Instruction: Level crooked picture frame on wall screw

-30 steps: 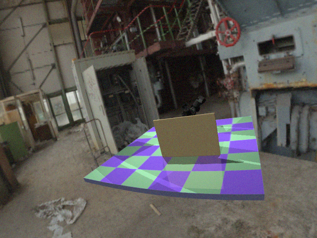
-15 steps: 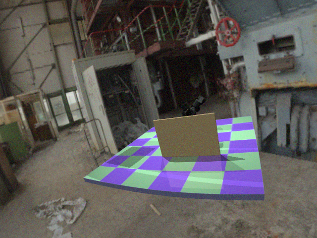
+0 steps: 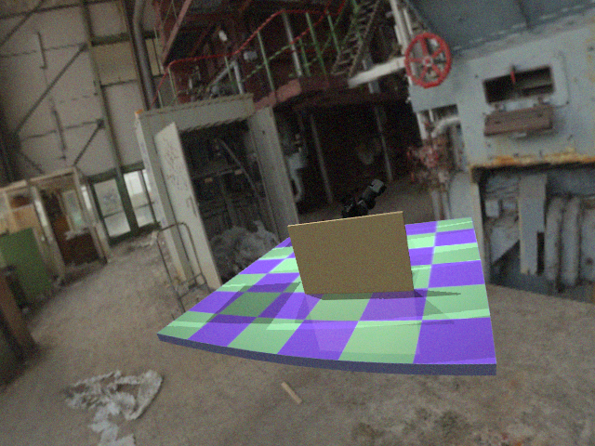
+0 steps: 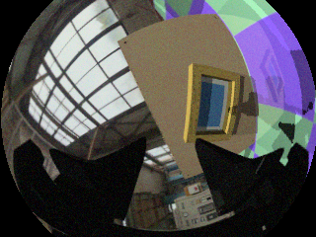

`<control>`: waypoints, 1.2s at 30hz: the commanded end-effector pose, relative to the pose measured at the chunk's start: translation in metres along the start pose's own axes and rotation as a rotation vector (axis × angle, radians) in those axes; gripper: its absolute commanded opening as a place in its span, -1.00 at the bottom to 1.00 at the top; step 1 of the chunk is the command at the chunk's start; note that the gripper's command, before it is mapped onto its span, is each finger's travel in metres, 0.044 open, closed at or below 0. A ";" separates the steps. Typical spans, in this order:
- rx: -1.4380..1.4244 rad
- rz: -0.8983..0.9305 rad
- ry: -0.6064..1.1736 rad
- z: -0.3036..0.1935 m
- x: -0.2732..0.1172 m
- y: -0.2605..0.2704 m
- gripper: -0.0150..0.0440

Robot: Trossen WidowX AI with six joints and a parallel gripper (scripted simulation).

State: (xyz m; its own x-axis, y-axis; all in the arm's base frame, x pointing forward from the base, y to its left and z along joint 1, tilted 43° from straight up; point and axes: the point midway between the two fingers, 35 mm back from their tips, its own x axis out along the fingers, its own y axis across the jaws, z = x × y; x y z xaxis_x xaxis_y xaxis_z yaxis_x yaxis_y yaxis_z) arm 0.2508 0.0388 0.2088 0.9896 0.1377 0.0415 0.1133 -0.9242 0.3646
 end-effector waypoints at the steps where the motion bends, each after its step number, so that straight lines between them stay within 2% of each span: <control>1: 0.006 -0.006 0.001 0.000 0.000 -0.001 0.39; 36: 0.006 -0.006 0.000 0.003 -0.012 0.000 0.39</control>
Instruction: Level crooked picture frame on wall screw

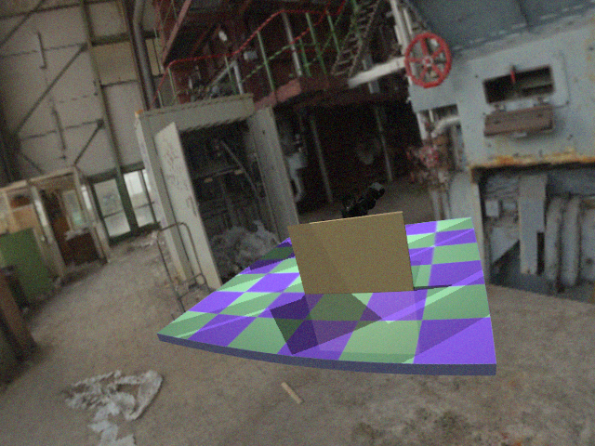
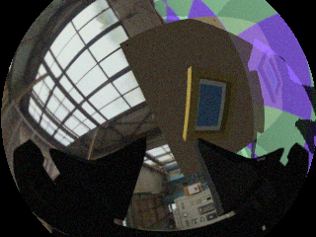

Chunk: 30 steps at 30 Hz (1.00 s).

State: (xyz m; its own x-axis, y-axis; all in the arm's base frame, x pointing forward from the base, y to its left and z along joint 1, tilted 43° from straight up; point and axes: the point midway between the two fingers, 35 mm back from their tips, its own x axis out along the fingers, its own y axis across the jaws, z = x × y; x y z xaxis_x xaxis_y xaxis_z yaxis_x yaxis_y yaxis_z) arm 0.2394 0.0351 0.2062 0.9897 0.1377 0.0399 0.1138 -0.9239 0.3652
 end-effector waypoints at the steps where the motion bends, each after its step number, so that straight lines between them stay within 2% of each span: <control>1: 0.006 -0.005 0.002 0.000 -0.001 -0.001 0.39; 6: 0.007 -0.006 -0.001 0.002 0.001 -0.004 0.39; 15: -0.003 -0.022 -0.041 0.022 0.003 -0.054 0.39; 20: -0.003 -0.021 -0.040 0.022 0.004 -0.055 0.39; 30: 0.006 -0.012 -0.016 0.014 0.045 -0.055 0.39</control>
State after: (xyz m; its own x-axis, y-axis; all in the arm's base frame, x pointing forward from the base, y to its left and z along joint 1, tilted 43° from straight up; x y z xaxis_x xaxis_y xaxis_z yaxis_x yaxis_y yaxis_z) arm 0.2622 0.0835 0.1723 0.9902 0.1396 0.0072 0.1275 -0.9229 0.3633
